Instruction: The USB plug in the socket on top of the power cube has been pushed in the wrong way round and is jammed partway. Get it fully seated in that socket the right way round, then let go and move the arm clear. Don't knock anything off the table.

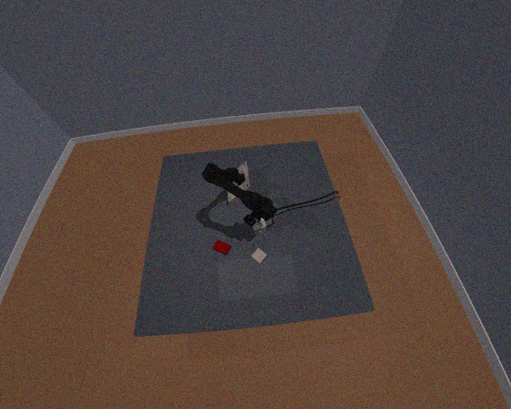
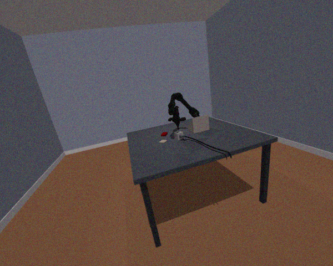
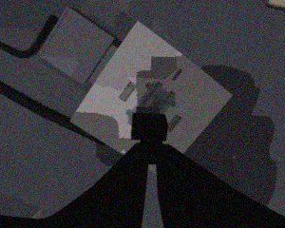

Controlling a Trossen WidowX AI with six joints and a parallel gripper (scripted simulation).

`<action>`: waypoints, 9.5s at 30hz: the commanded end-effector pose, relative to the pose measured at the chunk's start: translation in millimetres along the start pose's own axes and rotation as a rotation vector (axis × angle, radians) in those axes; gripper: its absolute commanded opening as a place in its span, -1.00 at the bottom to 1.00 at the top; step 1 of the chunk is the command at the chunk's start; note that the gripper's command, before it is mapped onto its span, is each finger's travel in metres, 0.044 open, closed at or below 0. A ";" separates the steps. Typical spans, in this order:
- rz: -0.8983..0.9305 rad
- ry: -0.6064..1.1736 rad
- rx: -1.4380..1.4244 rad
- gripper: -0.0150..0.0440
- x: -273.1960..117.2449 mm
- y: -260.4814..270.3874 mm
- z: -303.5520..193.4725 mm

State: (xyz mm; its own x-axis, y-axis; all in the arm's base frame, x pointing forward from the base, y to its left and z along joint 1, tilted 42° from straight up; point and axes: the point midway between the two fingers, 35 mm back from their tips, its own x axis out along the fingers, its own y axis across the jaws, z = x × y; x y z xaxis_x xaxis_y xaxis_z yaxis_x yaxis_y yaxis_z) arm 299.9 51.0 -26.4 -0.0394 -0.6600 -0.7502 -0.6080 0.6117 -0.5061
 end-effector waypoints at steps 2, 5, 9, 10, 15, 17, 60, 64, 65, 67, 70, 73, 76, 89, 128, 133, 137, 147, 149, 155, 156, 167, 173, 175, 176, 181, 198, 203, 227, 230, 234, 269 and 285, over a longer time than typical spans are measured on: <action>0.000 0.000 -0.120 -0.49 0.1 0.2 0.0; 0.000 0.000 -0.199 -0.49 0.1 0.2 0.0; 0.000 0.000 -0.303 -0.49 0.1 0.2 0.0; 0.000 0.000 -0.330 -0.49 0.1 0.2 0.0; 0.000 0.000 -0.460 -0.49 0.1 0.2 0.0; 0.000 0.000 -0.513 -0.49 0.1 0.2 0.0; -0.001 0.001 -1.065 -0.49 1.0 -0.5 0.0; -0.002 0.001 -1.063 -0.49 1.5 -0.7 -0.1; -0.002 0.001 -1.063 -0.49 1.6 -0.8 -0.1; -0.002 0.002 -1.062 -0.49 1.8 -0.9 -0.2; -0.002 0.002 -1.061 -0.49 2.2 -1.1 -0.3; -0.003 0.003 -1.059 -0.49 2.6 -1.3 -0.3; -0.003 0.003 -1.058 -0.49 2.9 -1.5 -0.4; -0.004 0.005 -1.051 -0.49 4.5 -2.2 -0.7; -0.008 0.012 -1.032 -0.49 9.2 -4.6 -1.7; -0.008 0.013 -1.030 -0.49 9.8 -4.9 -1.8; -0.009 0.013 -1.028 -0.49 10.3 -5.1 -1.9; -0.010 0.015 -1.023 -0.49 11.5 -5.7 -2.1; -0.010 0.015 -1.022 -0.49 11.7 -5.9 -2.2; -0.010 0.016 -1.019 -0.49 12.4 -6.2 -2.3; -0.010 0.016 -1.019 -0.49 12.5 -6.3 -2.3; -0.011 0.018 -1.014 -0.49 13.9 -6.9 -2.6; -0.011 0.018 -1.014 -0.49 14.6 -6.9 -2.6; -0.011 0.018 -1.014 -0.49 14.8 -6.9 -2.6; -0.011 0.018 -1.014 -0.49 14.9 -6.9 -2.6; -0.011 0.018 -1.014 -0.49 15.5 -6.9 -2.6; -0.012 0.018 -1.014 -0.49 17.6 -6.9 -2.6; -0.012 0.018 -1.014 -0.49 18.2 -6.9 -2.6; -0.012 0.018 -1.014 -0.49 21.1 -7.0 -2.6; -0.012 0.018 -1.014 -0.49 21.5 -7.0 -2.6; -0.012 0.018 -1.014 -0.49 21.9 -7.0 -2.6; -0.012 0.019 -1.014 -0.49 26.2 -7.0 -2.6; -0.012 0.019 -1.014 -0.49 28.1 -7.0 -2.6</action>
State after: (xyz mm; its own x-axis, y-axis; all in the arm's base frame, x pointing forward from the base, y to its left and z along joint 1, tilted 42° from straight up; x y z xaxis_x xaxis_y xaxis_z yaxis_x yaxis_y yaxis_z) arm 300.8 27.6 -42.4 -0.0387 -0.6730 -0.7386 -0.9949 -0.0426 0.0909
